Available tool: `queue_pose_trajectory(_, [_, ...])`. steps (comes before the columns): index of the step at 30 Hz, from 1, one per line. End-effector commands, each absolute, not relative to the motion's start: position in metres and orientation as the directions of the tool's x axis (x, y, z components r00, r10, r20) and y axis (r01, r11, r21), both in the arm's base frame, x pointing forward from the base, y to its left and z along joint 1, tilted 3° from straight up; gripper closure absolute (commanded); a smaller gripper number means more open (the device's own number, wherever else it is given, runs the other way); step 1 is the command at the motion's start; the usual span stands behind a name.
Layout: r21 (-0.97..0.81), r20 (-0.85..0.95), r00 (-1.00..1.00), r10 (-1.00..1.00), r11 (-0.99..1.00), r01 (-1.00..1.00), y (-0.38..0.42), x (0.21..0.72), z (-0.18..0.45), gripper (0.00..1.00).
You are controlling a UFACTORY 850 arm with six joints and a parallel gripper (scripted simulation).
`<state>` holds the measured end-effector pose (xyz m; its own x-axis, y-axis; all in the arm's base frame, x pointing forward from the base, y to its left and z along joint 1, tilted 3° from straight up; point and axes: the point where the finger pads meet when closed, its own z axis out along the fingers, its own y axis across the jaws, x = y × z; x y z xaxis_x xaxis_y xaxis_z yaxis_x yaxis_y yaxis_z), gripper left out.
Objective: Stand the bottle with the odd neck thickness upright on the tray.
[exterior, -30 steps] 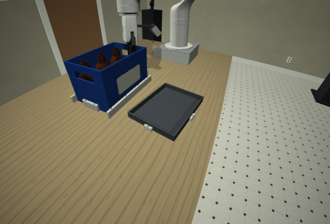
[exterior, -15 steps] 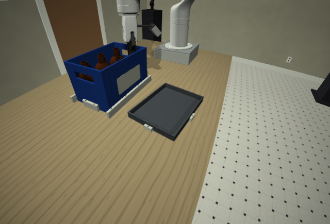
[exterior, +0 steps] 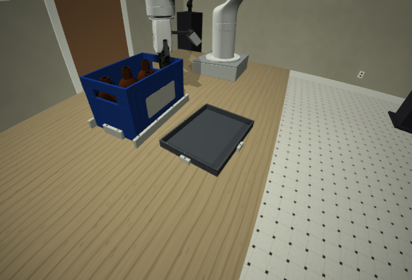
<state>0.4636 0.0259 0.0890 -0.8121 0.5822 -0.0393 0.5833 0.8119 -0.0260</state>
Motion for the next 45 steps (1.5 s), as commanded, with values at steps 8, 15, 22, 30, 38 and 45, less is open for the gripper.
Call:
queue_pose_trajectory(8, [-0.025, -0.041, -0.812, 0.582, 0.812, 0.583, 0.026, 0.465, 0.090, 0.35])
queue_pose_trajectory(15, [-0.025, -0.041, -0.812, 0.582, 0.812, 0.583, 0.026, 0.465, 0.090, 0.35])
queue_pose_trajectory(22, [-0.025, -0.041, -0.812, 0.582, 0.812, 0.583, 0.026, 0.465, 0.090, 0.35])
queue_pose_trajectory(30, [-0.025, -0.041, -0.812, 0.582, 0.812, 0.583, 0.026, 0.465, 0.090, 0.35])
queue_pose_trajectory(38, [-0.025, -0.041, -0.812, 0.582, 0.812, 0.583, 0.026, 0.464, 0.091, 0.35])
queue_pose_trajectory(45, [-0.025, -0.041, -0.812, 0.582, 0.812, 0.583, 0.026, 0.464, 0.100, 0.35])
